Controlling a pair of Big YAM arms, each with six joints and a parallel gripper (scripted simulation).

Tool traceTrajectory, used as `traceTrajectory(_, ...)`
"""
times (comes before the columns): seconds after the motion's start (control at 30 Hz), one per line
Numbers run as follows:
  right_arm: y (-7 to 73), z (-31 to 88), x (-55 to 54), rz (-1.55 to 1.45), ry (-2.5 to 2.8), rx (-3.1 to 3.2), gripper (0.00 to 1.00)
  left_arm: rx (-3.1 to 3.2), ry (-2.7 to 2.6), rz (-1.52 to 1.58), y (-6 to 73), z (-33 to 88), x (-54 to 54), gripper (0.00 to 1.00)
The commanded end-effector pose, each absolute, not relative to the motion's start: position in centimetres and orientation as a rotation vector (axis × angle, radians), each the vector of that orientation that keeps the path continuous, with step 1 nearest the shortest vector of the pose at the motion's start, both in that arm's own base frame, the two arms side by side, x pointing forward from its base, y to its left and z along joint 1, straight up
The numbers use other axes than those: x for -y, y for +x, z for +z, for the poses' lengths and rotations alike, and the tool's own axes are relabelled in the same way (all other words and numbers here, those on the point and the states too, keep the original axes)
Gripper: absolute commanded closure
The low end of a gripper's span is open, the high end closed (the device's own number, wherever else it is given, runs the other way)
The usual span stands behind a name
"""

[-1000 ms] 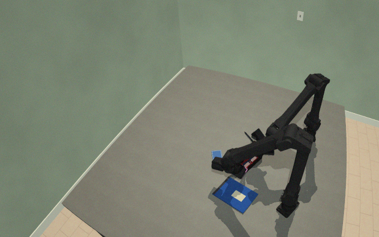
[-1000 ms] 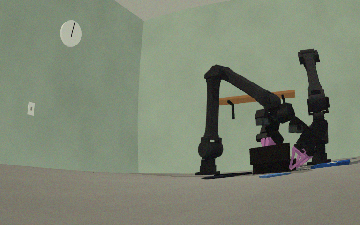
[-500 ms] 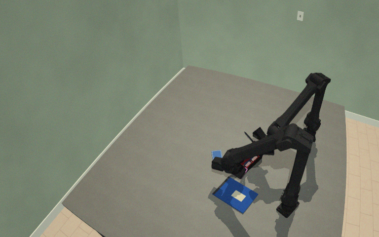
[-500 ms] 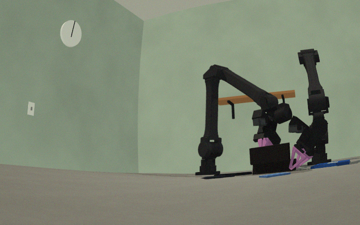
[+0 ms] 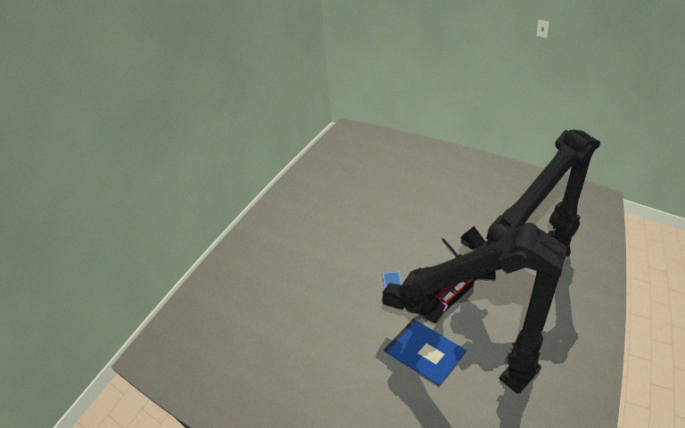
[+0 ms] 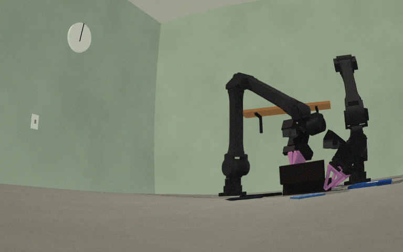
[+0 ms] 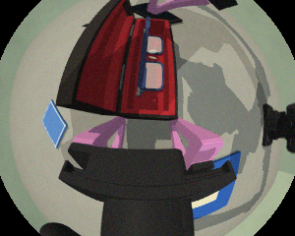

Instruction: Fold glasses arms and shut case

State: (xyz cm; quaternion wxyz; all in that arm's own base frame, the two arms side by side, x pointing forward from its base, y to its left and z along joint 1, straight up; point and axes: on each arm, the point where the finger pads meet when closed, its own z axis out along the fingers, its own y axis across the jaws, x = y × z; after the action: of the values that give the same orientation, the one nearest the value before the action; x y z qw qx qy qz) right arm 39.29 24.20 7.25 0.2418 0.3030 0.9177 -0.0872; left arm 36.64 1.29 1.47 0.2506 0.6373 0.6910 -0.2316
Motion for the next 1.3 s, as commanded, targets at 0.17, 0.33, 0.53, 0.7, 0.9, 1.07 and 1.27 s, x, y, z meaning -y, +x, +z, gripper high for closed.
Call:
traceTrajectory(0.17,40.0,12.1,-27.0,-0.145,0.848,-2.467,1.0,-1.863,1.738,-0.598,37.2,2.7,-1.3,0.43)
traceTrajectory(0.33,39.3,13.6,-27.5,-0.143,0.849,-2.467,1.0,-1.863,1.738,-0.598,37.2,2.7,-1.3,0.43)
traceTrajectory(0.53,38.8,14.3,-27.8,-0.155,0.851,-2.47,1.0,-1.863,1.738,-0.598,37.2,2.7,-1.3,0.43)
traceTrajectory(0.7,38.7,12.9,-26.6,-0.201,0.865,-2.481,1.0,-1.863,1.738,-0.598,37.2,2.7,-1.3,0.43)
traceTrajectory(0.9,41.1,14.0,-26.3,-0.188,0.839,-2.51,1.0,-1.863,1.738,-0.598,37.2,2.7,-1.3,0.43)
traceTrajectory(1.07,43.9,14.4,-24.9,-0.184,0.826,-2.566,1.0,-1.863,1.738,-0.598,37.2,2.7,-1.3,0.43)
traceTrajectory(1.27,45.3,14.6,-24.4,-0.164,0.824,-2.608,1.0,-1.863,1.738,-0.598,37.2,2.7,-1.3,0.43)
